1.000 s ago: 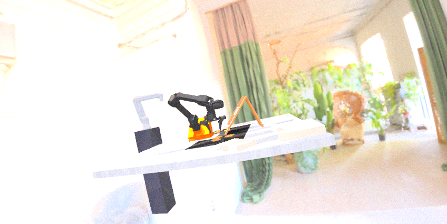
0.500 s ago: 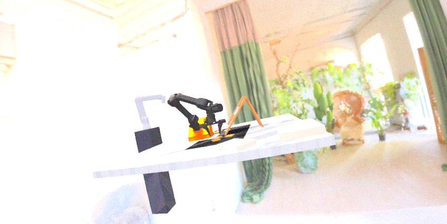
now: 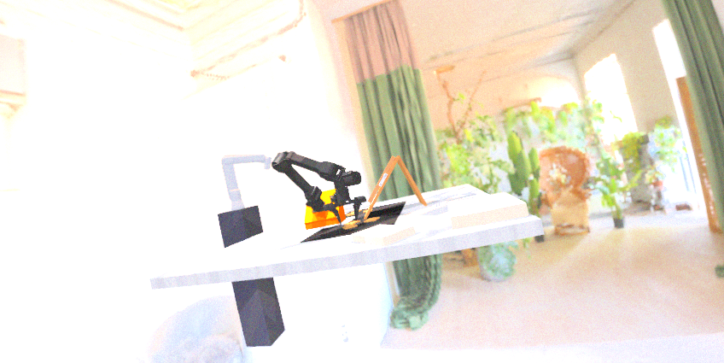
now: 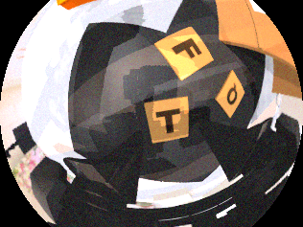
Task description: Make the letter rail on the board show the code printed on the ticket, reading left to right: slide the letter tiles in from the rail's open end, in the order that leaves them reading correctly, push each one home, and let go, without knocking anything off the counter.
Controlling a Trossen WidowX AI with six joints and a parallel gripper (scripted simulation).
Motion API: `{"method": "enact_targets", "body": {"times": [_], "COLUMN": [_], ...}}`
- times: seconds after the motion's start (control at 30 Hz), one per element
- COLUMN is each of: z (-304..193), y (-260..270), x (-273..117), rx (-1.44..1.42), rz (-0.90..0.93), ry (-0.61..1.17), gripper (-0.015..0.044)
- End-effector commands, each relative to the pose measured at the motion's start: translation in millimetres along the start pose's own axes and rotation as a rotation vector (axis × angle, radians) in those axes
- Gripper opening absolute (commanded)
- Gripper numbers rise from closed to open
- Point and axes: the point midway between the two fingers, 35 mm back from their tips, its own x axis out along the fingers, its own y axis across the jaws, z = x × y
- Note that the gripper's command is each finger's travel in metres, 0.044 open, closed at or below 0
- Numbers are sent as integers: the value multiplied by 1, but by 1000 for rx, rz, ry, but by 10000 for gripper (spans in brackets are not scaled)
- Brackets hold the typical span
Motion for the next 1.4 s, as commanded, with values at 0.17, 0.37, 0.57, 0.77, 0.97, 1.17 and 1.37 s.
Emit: {"method": "enact_targets", "body": {"times": [0.17, 0.37, 0.57, 0.77, 0.97, 1.17, 1.37], "z": [0, 0, 0, 0, 0, 0, 0], "y": [-1, 0, 0, 0, 0, 0, 0], "x": [9, 18, 20, 20, 20, 20, 20], "rx": [-3, -3, -3, -3, -3, -3, -3], "rz": [-2, -2, -2, -2, -2, -2, -2], "ry": [-1, -1, -1, -1, -1, -1, -1], "gripper": [340, 340, 340, 340, 313, 273, 233]}}
